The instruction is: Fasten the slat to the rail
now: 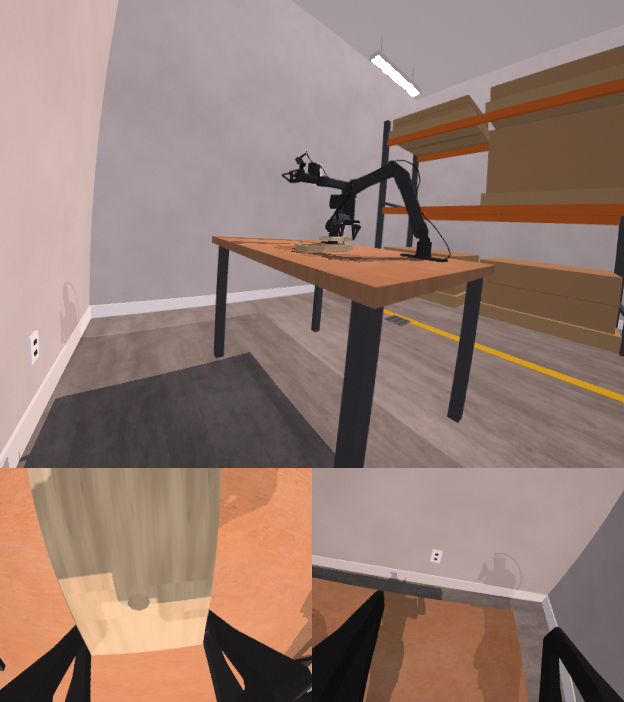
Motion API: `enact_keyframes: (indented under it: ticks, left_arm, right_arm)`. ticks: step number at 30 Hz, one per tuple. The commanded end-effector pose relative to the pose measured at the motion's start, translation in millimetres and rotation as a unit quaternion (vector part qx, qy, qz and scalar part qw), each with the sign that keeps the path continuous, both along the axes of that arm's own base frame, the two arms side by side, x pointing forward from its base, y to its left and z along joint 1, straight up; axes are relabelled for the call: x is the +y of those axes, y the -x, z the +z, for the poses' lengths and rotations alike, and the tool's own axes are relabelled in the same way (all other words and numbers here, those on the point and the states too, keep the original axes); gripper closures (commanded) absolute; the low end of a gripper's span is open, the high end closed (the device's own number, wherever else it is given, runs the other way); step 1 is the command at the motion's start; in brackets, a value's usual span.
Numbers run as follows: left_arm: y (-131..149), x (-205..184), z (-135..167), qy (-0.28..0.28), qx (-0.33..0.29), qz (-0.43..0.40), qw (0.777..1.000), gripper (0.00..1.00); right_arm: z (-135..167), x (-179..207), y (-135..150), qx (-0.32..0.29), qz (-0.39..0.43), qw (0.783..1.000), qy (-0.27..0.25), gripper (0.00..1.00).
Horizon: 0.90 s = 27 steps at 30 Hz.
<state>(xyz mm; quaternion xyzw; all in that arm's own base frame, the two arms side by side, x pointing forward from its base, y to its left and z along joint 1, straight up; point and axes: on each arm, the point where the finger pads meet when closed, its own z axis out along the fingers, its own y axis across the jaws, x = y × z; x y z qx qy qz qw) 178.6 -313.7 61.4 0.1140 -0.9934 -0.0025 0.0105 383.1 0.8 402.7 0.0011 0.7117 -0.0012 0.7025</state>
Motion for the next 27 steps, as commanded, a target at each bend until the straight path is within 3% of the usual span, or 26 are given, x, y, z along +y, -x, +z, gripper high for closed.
enact_keyframes:
  ticks: [1,27]
  left_arm:
    - [-5.6,-2.5,3.4,0.008,-0.015,0.003,1.0,0.28]
    - [-5.7,-2.8,-12.8,0.008,-0.015,0.003,1.0,0.28]
  right_arm:
    - [9.2,0.2,2.5,-0.013,0.002,1.0,0.0,0.0]
    - [9.2,0.2,2.5,-0.013,0.002,1.0,0.0,0.0]
